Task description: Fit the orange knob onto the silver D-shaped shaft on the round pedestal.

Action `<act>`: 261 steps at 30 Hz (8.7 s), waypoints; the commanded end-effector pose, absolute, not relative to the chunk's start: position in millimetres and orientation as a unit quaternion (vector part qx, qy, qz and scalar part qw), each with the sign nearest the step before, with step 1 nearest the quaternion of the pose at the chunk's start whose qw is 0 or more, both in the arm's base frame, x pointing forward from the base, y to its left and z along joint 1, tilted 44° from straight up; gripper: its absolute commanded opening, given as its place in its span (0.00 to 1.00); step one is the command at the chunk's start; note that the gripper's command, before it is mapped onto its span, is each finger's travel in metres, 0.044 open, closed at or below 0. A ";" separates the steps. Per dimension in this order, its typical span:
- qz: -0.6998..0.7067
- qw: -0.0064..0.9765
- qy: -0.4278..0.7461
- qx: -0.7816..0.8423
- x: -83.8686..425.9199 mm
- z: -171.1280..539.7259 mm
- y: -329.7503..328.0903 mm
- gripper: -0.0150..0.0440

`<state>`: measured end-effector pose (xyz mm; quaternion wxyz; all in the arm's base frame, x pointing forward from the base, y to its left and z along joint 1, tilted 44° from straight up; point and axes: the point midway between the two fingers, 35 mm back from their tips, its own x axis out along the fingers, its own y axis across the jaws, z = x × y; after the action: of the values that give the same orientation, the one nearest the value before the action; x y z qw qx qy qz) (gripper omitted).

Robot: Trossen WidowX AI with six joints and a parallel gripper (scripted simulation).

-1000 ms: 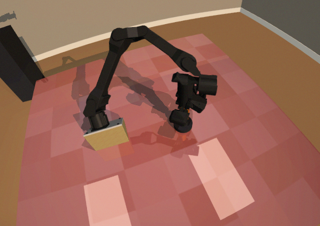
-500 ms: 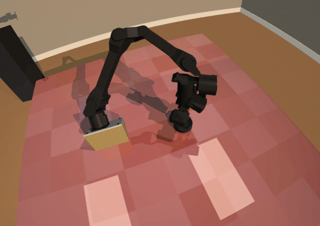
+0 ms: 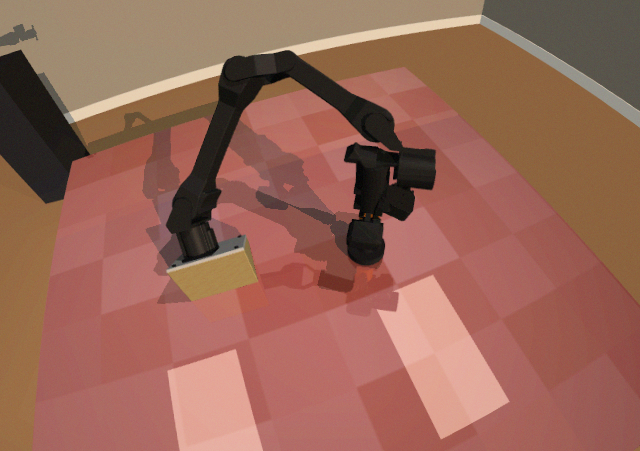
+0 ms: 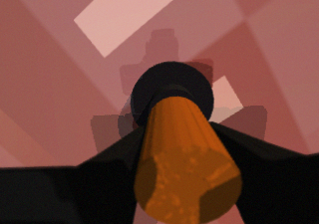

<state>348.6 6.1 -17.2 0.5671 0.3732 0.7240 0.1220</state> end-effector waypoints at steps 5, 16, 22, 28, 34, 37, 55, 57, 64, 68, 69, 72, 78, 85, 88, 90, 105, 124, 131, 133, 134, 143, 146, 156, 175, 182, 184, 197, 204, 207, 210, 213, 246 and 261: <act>0.139 0.576 0.720 0.360 348.5 -18.3 6.7 0.25; 0.139 0.576 0.720 0.361 346.3 -19.0 8.3 0.25; 0.139 0.576 0.720 0.361 346.9 -18.7 8.3 0.25; 0.139 0.576 0.720 0.361 347.8 -19.3 8.4 0.25; 0.139 0.576 0.720 0.361 348.3 -19.8 8.5 0.25; 0.139 0.576 0.720 0.360 348.6 -18.0 6.5 0.25; 0.213 0.611 0.702 0.298 348.4 -18.5 6.6 0.25; 0.213 0.611 0.702 0.298 348.1 -18.9 6.8 0.25; 0.213 0.611 0.702 0.298 346.2 -18.2 6.9 0.25; 0.213 0.611 0.702 0.298 346.6 -19.1 8.4 0.25; 0.213 0.611 0.702 0.298 346.8 -19.3 8.7 0.25; 0.213 0.611 0.702 0.298 347.1 -18.9 8.2 0.25; 0.213 0.611 0.702 0.298 348.0 -19.4 8.3 0.25; 0.213 0.611 0.702 0.298 348.6 -19.9 8.3 0.25; 0.213 0.611 0.702 0.298 348.5 -17.8 5.9 0.25; 0.213 0.611 0.702 0.298 348.4 -16.9 5.3 0.25; 0.285 0.639 0.676 0.233 348.3 -18.1 6.4 0.25; 0.285 0.639 0.676 0.233 346.6 -19.3 8.2 0.25; 0.285 0.639 0.676 0.233 347.2 -19.6 8.5 0.25; 0.285 0.639 0.676 0.233 347.2 -19.6 8.5 0.25; 0.285 0.639 0.676 0.233 347.5 -18.6 7.6 0.25; 0.314 0.648 0.663 0.205 349.6 -16.0 5.2 0.25; 0.351 0.659 0.644 0.168 350.3 -17.3 5.5 0.25; 0.355 0.659 0.642 0.165 348.4 -18.9 6.4 0.25; 0.355 0.659 0.642 0.165 347.5 -19.4 8.1 0.25; 0.355 0.659 0.642 0.165 348.2 -20.0 7.6 0.25; 0.355 0.659 0.642 0.165 348.2 -20.4 7.8 0.25; 0.394 0.668 0.619 0.123 348.5 -16.6 4.9 0.25; 0.420 0.673 0.602 0.095 348.6 -17.4 6.1 0.25; 0.420 0.673 0.602 0.095 348.3 -18.8 7.0 0.25; 0.420 0.673 0.602 0.095 347.8 -19.3 6.9 0.25; 0.420 0.673 0.602 0.095 346.8 -19.7 6.8 0.25; 0.445 0.677 0.583 0.066 349.2 -15.3 5.5 0.25; 0.480 0.679 0.554 0.024 348.7 -19.2 6.4 0.25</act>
<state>349.4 6.0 -18.4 0.6791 0.0263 0.5565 0.4779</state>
